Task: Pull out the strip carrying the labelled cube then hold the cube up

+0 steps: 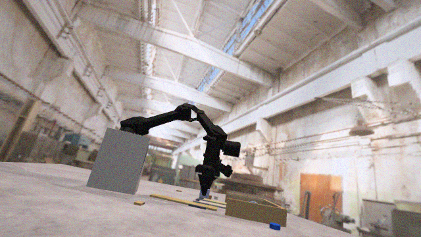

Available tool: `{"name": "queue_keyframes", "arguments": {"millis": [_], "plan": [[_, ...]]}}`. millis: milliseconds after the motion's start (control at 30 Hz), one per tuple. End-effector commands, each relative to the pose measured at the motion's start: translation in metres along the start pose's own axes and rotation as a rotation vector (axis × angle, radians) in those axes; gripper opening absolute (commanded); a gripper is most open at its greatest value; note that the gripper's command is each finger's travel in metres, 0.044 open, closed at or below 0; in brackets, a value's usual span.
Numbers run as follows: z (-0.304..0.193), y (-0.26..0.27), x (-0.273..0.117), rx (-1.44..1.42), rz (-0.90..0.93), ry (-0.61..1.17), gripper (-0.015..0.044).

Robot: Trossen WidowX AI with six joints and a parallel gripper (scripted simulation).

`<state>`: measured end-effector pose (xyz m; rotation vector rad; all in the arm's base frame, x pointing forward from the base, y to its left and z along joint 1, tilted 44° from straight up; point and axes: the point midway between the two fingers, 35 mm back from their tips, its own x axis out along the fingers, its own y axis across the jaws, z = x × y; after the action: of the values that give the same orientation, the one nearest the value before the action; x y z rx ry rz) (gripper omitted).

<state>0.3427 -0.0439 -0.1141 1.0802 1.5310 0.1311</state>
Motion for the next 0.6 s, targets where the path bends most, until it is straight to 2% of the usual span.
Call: {"name": "queue_keyframes", "arguments": {"millis": [0,567], "plan": [[-0.018,-0.005,-0.013,0.000,-0.001,0.000,0.0000],[-0.045,-0.012,-0.019,0.001,-0.001,0.001,0.0000]]}}
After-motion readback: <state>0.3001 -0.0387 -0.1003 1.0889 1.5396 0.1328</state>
